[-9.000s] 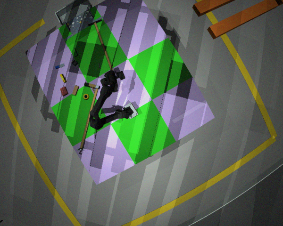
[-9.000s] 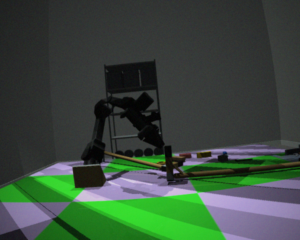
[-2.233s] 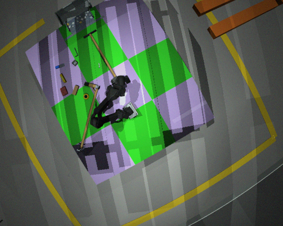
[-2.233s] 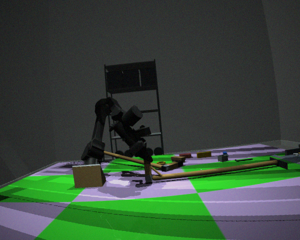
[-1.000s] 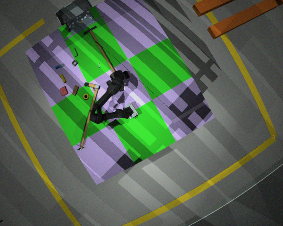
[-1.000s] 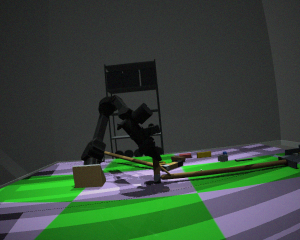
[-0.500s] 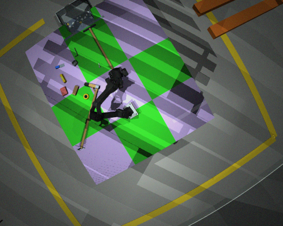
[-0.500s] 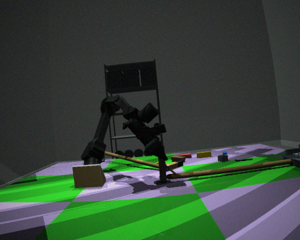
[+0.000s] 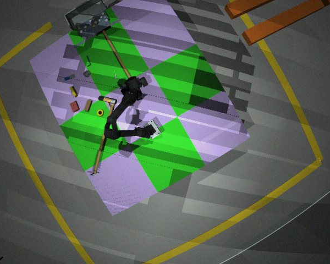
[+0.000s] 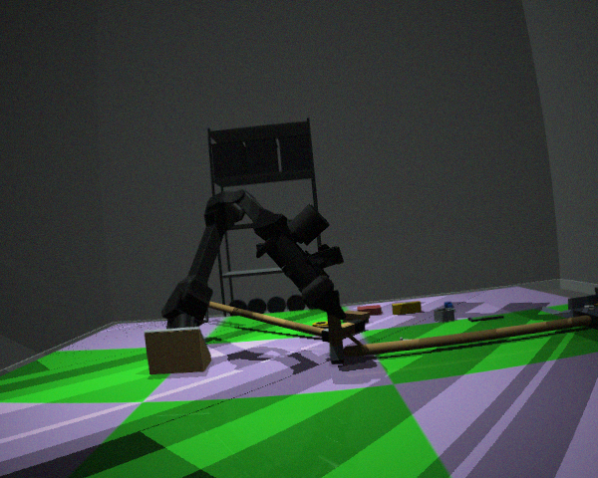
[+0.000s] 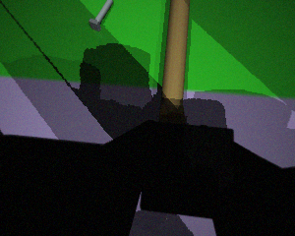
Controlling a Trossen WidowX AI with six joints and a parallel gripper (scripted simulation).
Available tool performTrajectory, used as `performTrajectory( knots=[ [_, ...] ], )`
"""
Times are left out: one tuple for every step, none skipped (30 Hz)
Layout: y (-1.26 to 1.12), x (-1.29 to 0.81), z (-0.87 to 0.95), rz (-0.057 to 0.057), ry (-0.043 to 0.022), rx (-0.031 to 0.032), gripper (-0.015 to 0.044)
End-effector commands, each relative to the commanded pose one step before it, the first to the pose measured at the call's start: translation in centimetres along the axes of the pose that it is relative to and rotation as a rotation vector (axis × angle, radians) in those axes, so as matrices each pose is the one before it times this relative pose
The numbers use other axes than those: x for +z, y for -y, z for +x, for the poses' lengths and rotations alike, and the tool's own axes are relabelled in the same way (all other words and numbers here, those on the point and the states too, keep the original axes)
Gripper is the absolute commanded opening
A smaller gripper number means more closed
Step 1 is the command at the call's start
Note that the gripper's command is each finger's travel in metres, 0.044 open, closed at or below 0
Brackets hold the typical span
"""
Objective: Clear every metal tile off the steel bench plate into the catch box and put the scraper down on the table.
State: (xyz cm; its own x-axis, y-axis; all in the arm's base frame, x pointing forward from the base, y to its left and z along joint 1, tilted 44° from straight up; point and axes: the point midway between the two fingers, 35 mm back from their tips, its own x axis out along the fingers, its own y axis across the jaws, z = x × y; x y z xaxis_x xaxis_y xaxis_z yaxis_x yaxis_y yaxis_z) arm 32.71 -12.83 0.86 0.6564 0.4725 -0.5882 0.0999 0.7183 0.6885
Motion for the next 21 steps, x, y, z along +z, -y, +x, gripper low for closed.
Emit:
performTrajectory(
  knots=[
    [0.011, 0.959, 0.335, -0.0027, 0.01066, -0.00294, 0.0],
    [-0.028, 0.117, 0.108, 0.0001, 0.00027, 0.00022, 0.0],
    [-0.03, 0.117, 0.109, 0.0001, 0.00028, 0.00024, 0.0],
    [-0.032, 0.117, 0.109, 0.0001, 0.00029, 0.00025, 0.0],
    [-0.033, 0.116, 0.11, 0.0001, 0.0003, 0.00027, 0.0],
    [-0.036, 0.116, 0.11, 0.0001, 0.00031, 0.00028, 0.0],
    [-0.039, 0.116, 0.111, 0.0001, 0.00032, 0.0003, 0.0],
    [-0.039, 0.104, 0.1, 0.0001, 0.00029, 0.00028, 0.0],
    [-0.043, 0.102, 0.099, 0.0001, 0.00029, 0.00029, 0.0],
    [-0.047, 0.101, 0.099, 0.0001, 0.0003, 0.00031, 0.0],
    [-0.051, 0.101, 0.1, 0.0001, 0.00031, 0.00032, 0.0],
    [-0.056, 0.101, 0.101, 0.0001, 0.00032, 0.00034, 0.0],
    [-0.061, 0.101, 0.101, 0.0001, 0.00033, 0.00036, 0.0],
    [-0.068, 0.1, 0.101, 0.0001, 0.00033, 0.00037, 0.0],
    [0.006, 0.019, 0.013, 0.0, 0.00001, 0.0, 0.0],
    [0.011, 0.038, 0.026, 0.0, 0.00002, 0.0, 0.0],
    [0.017, 0.058, 0.039, 0.0, 0.00002, 0.00001, 0.0],
    [0.022, 0.075, 0.05, 0.0, 0.00003, 0.00001, 0.0],
    [0.027, 0.091, 0.062, 0.0, 0.00004, 0.00001, 0.0],
    [0.032, 0.106, 0.073, 0.0, 0.00005, 0.00001, 0.0],
    [0.034, 0.115, 0.079, -0.0001, 0.00005, 0.00002, 0.0]
  ],
)
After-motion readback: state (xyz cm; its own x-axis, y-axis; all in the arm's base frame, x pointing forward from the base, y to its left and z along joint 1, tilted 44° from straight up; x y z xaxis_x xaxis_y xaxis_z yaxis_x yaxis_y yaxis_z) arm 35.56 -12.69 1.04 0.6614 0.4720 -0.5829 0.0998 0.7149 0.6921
